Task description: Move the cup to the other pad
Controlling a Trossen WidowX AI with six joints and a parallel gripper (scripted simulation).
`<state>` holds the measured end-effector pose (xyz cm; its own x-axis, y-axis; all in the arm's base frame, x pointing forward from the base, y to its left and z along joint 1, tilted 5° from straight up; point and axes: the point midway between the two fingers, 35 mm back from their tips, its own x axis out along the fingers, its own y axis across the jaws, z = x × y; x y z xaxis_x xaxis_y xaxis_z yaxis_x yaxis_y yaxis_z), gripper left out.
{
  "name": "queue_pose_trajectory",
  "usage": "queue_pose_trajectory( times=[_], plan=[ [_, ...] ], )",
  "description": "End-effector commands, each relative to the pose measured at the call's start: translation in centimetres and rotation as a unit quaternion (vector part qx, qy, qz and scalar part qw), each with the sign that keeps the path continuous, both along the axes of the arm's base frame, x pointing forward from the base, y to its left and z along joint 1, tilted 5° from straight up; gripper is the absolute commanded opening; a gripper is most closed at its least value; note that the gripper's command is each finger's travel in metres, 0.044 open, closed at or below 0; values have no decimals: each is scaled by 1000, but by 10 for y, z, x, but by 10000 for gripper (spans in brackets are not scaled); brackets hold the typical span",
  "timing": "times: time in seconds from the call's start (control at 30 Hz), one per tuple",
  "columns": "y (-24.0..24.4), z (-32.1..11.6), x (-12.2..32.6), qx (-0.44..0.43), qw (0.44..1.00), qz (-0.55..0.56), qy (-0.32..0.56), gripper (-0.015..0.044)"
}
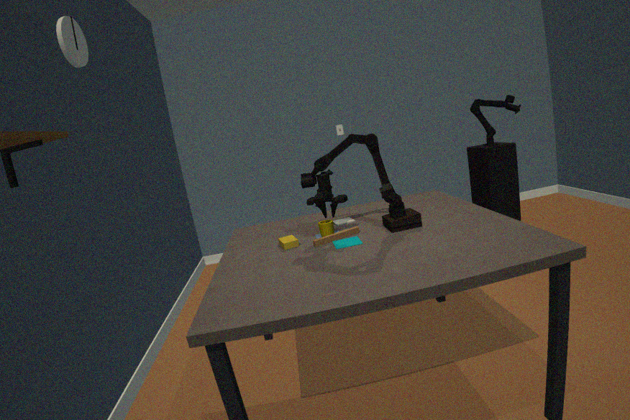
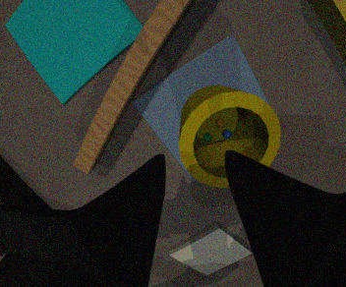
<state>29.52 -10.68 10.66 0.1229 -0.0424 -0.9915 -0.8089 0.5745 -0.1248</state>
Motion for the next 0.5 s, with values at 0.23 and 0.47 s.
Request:
queue_pose_trajectory(
  times=[0.23, 0.47],
  plan=[
    [-1, -20, 1, 0, 1000, 2, 6, 167],
    [-1, -31, 2, 0, 1000, 2, 6, 167]
  ],
)
